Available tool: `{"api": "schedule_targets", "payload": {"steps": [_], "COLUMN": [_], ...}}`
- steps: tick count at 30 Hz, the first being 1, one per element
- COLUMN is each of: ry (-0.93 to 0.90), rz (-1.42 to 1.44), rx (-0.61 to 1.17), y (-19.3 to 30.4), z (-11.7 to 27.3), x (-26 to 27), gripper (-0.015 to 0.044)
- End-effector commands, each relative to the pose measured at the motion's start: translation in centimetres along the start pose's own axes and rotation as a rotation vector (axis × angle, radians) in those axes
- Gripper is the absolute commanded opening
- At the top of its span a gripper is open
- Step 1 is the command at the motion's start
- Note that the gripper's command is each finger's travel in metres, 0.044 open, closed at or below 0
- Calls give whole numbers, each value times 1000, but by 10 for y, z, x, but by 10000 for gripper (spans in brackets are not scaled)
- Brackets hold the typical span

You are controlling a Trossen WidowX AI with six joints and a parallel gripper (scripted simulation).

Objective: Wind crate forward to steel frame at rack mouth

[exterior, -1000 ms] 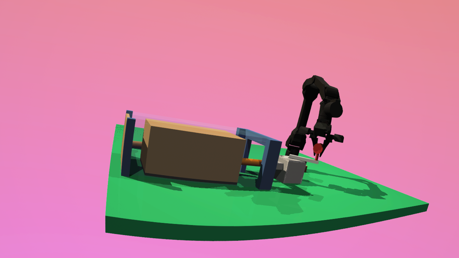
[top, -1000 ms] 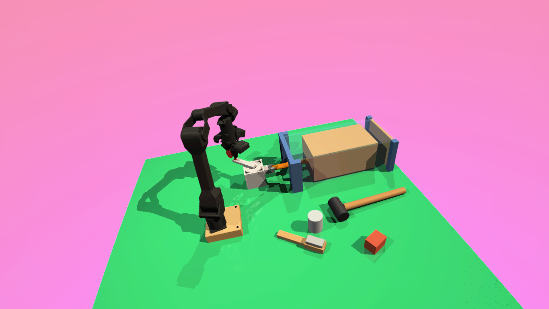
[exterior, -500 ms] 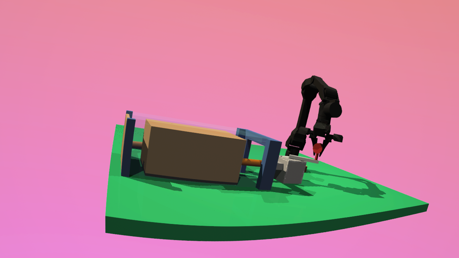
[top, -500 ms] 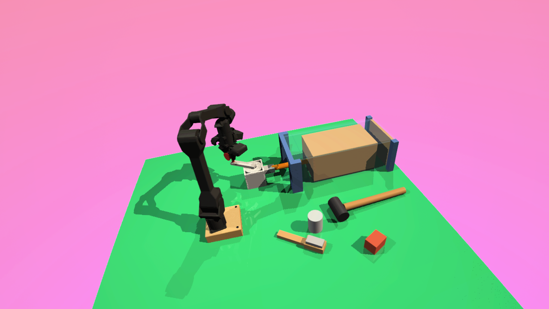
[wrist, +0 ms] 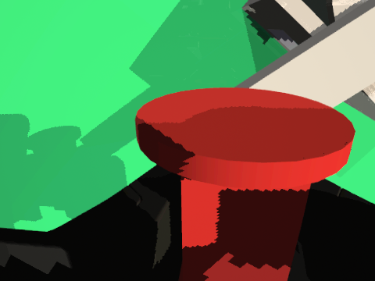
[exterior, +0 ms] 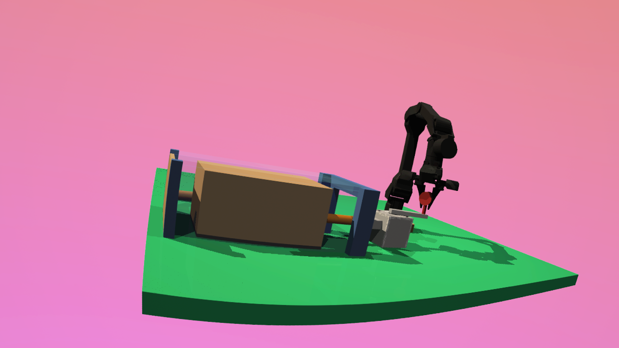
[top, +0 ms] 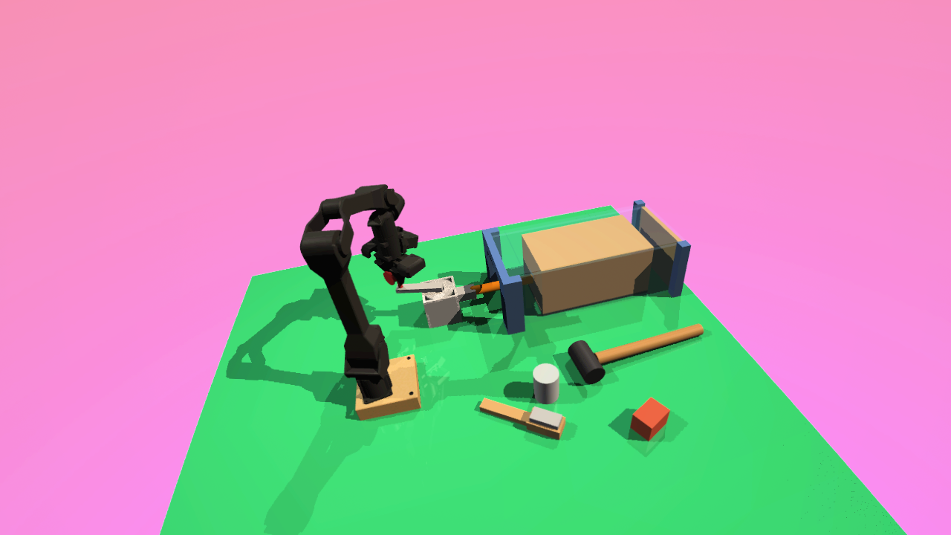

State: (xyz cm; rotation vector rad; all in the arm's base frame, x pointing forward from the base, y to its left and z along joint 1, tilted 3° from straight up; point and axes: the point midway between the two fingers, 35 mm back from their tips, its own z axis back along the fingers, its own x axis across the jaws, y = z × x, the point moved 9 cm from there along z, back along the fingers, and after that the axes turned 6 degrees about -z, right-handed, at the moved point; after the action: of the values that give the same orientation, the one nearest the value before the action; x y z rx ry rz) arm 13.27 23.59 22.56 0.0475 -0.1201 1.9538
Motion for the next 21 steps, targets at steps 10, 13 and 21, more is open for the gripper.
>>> {"api": "schedule_targets", "payload": {"steps": [10,13,21], "ry": [20,20,21], "rz": [-4,-4,-4], "rx": [21,21,21], "y": [16,18,24], "z": [-2,-2,-1], "x": [-21,-25,-39], "gripper": [0,0,0]}}
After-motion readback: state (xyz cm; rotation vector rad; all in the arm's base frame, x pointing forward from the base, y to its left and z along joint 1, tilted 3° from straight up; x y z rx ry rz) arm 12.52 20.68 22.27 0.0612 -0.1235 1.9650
